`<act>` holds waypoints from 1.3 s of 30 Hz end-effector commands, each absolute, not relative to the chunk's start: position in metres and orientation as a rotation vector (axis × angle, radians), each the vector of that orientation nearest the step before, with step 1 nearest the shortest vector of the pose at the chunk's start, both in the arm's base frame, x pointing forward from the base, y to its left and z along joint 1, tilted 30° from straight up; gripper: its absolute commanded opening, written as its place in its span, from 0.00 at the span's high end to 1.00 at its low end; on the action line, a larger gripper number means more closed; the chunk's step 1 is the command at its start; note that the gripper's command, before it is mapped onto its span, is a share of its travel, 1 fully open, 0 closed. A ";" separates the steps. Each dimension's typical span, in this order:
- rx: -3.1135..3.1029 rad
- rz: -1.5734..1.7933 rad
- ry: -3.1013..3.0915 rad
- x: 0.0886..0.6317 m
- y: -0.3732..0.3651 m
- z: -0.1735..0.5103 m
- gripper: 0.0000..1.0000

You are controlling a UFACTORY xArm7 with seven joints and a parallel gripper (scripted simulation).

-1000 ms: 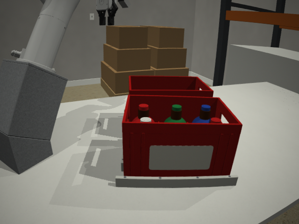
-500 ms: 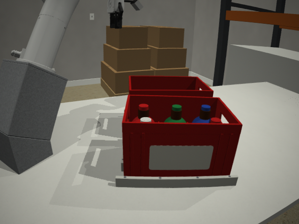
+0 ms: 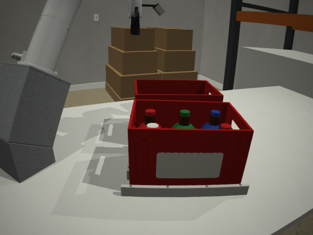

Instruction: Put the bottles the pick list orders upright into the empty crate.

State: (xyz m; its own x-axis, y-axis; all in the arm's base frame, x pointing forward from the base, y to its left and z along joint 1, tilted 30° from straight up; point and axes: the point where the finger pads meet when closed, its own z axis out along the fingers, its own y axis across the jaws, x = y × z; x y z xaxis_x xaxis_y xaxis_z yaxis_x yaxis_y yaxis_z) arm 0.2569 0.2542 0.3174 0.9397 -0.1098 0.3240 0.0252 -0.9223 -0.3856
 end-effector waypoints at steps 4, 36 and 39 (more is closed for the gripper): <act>-2.701 -0.484 0.064 0.293 0.244 0.315 0.35; -2.701 -0.486 0.065 0.425 0.198 0.298 0.35; -2.701 -0.486 0.065 0.439 0.193 0.296 0.35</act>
